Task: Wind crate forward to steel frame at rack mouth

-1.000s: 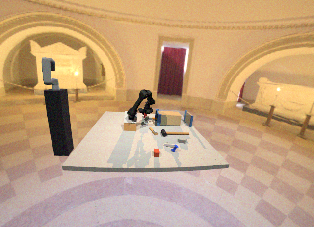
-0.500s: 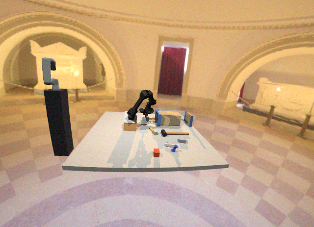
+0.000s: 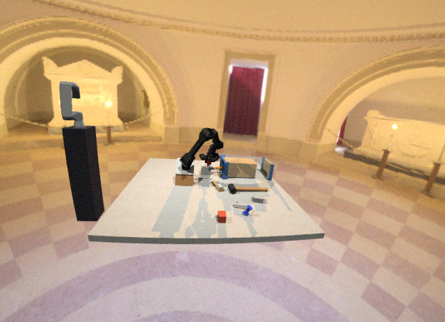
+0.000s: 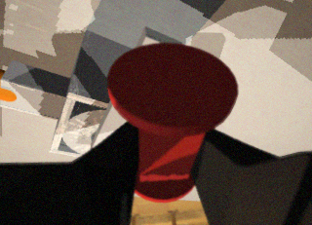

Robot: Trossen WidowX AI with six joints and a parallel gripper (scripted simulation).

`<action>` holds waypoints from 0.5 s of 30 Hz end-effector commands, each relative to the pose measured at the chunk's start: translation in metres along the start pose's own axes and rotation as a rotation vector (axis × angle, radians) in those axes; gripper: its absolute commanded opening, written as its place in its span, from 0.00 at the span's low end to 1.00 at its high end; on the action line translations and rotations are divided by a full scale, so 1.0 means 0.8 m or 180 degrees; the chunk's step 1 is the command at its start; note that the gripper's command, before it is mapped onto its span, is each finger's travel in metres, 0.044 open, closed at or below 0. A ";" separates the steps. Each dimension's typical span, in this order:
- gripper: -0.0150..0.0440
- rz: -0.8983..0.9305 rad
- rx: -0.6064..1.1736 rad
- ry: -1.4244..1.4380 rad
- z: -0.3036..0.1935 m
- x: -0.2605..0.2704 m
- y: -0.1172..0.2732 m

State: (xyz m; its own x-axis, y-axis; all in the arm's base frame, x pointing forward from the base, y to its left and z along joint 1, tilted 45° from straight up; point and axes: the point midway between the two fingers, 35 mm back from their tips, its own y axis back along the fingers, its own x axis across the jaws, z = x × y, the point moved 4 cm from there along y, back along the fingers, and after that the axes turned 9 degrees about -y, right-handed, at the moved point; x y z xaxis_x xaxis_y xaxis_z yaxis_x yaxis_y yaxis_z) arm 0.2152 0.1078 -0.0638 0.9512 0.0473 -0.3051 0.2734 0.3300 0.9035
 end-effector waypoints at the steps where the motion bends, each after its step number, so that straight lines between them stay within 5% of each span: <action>1: 0.25 0.0160 -0.0049 -0.0063 0.005 0.027 0.001; 15: 0.25 0.0163 -0.0049 -0.0064 0.003 0.046 0.002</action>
State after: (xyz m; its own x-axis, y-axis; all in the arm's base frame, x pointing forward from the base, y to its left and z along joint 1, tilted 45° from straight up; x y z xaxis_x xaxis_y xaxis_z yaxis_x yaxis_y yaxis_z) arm 0.2365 0.1083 -0.0669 0.9569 0.0445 -0.2871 0.2560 0.3379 0.9057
